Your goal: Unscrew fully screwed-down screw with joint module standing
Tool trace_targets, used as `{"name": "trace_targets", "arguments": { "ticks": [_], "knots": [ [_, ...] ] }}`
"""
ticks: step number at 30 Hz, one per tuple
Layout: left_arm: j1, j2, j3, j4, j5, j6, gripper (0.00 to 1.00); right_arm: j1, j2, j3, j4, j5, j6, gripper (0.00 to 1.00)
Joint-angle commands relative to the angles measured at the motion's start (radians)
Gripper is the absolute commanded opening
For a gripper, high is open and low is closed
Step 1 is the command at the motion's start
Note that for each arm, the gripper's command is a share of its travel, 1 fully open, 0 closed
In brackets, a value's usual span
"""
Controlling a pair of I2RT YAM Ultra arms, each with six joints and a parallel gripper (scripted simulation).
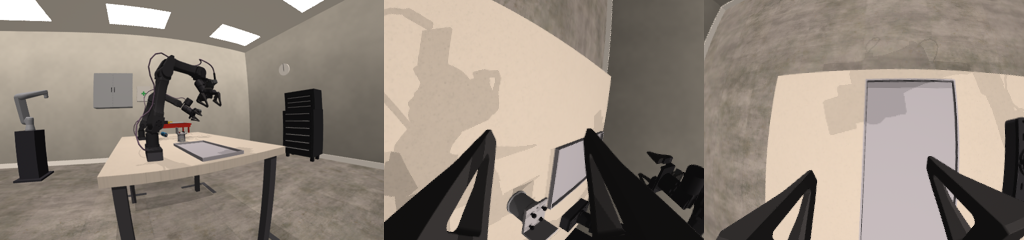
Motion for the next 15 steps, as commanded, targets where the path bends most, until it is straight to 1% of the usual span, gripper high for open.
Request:
{"name": "trace_targets", "arguments": {
  "ticks": [1,6,7,11,12,15],
  "knots": [
    [0.054,-0.057,-0.039,-0.106,-0.052,-0.044,0.65,0.0,-0.008,0.006,0.001,0.007,0.0,1.0],
    [0.124,-0.092,-0.071,-0.209,-0.097,-0.077,0.65,0.0,-0.008,0.006,0.001,0.007,0.0,1.0],
    [0.128,-0.094,-0.039,-0.209,-0.096,-0.075,0.65,0.0,-0.008,0.006,0.001,0.007,0.0,1.0],
    [0.123,-0.085,-0.03,-0.217,-0.095,-0.072,0.65,0.0,-0.008,0.006,0.001,0.007,0.0,1.0],
    [0.129,-0.103,-0.079,-0.241,-0.106,-0.08,0.65,0.0,-0.008,0.006,0.001,0.007,0.0,1.0],
    [0.17,-0.136,-0.116,-0.293,-0.138,-0.111,0.65,0.0,-0.008,0.006,0.001,0.007,0.0,1.0]
  ]
}}
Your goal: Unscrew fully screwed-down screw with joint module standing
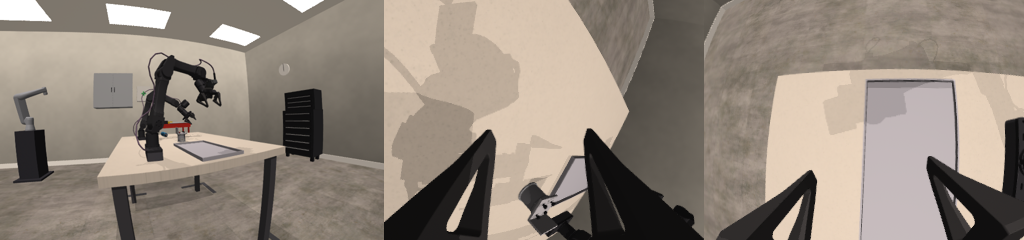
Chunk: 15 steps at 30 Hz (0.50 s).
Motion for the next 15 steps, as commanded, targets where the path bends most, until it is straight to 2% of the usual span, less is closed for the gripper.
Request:
{"name": "trace_targets", "arguments": {
  "ticks": [1,8,13,15],
  "knots": [
    [0.043,-0.057,-0.043,-0.104,-0.047,-0.043,0.65,0.0,-0.008,0.006,0.001,0.007,0.0,1.0],
    [0.138,-0.112,-0.1,-0.243,-0.111,-0.092,0.65,0.0,-0.008,0.006,0.001,0.007,0.0,1.0],
    [0.146,-0.113,-0.076,-0.247,-0.109,-0.086,0.65,0.0,-0.008,0.006,0.001,0.007,0.0,1.0],
    [0.165,-0.135,-0.122,-0.289,-0.13,-0.106,0.65,0.0,-0.008,0.006,0.001,0.007,0.0,1.0]
  ]
}}
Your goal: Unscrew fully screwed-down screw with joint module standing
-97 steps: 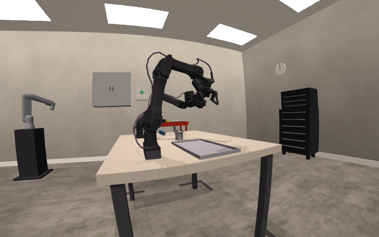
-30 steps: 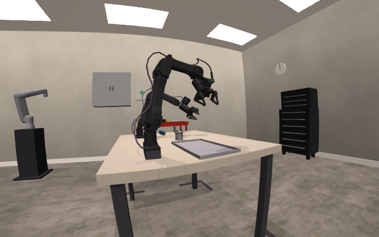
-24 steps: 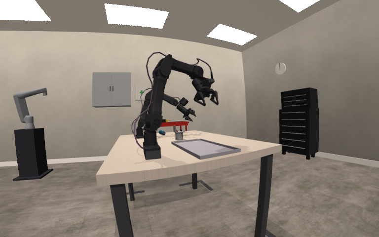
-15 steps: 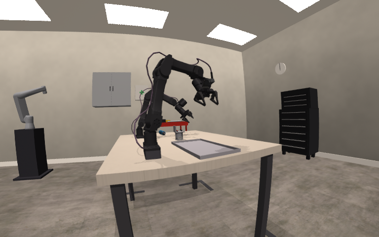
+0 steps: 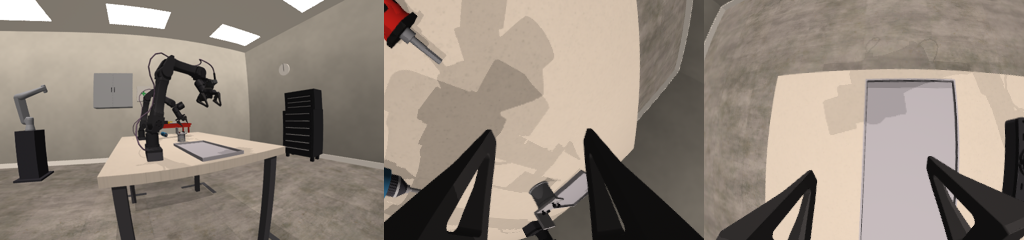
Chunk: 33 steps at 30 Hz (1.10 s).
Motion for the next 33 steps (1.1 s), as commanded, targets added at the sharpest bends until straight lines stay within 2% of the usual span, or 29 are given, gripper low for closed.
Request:
{"name": "trace_targets", "arguments": {
  "ticks": [1,10,15,27,32,33],
  "knots": [
    [0.027,-0.05,-0.038,-0.092,-0.038,-0.037,0.65,0.0,-0.008,0.006,0.001,0.007,0.0,1.0],
    [0.143,-0.125,-0.121,-0.265,-0.122,-0.106,0.65,0.0,-0.008,0.006,0.001,0.007,0.0,1.0],
    [0.153,-0.129,-0.123,-0.268,-0.121,-0.098,0.65,0.0,-0.008,0.006,0.001,0.007,0.0,1.0],
    [0.293,-0.232,-0.239,-0.499,-0.234,-0.201,0.65,0.0,-0.008,0.006,0.001,0.007,0.0,1.0],
    [0.306,-0.24,-0.245,-0.502,-0.235,-0.191,0.65,0.0,-0.008,0.006,0.001,0.007,0.0,1.0],
    [0.301,-0.245,-0.207,-0.503,-0.235,-0.188,0.65,0.0,-0.008,0.006,0.001,0.007,0.0,1.0]
  ]
}}
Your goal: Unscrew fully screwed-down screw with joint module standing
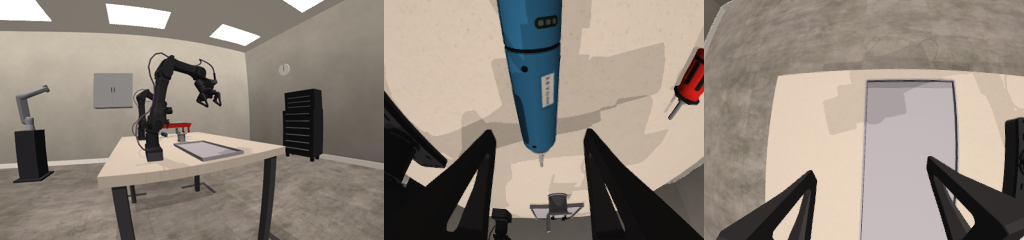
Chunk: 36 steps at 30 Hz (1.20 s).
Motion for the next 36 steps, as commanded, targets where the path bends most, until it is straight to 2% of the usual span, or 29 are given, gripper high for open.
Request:
{"name": "trace_targets", "arguments": {
  "ticks": [1,16,17,33,34,36],
  "knots": [
    [-0.001,-0.027,0.03,-0.034,-0.018,-0.009,0.65,0.0,-0.008,0.006,0.001,0.007,0.0,1.0],
    [0.0,-0.026,0.032,-0.046,-0.023,-0.011,0.65,0.0,-0.008,0.006,0.001,0.007,0.0,1.0],
    [0.0,-0.026,0.032,-0.046,-0.023,-0.011,0.65,0.001,-0.008,0.005,0.001,0.015,0.0,0.93],
    [0.0,-0.026,0.032,-0.046,-0.022,-0.011,0.65,0.0,-0.008,0.006,0.001,0.002,0.0,0.93],
    [0.0,-0.026,0.032,-0.046,-0.022,-0.011,0.65,0.0,-0.008,0.006,0.001,0.002,0.0,0.86],
    [0.0,-0.026,0.032,-0.046,-0.022,-0.011,0.65,0.0,-0.008,0.006,0.001,0.002,0.0,0.86]
  ]
}}
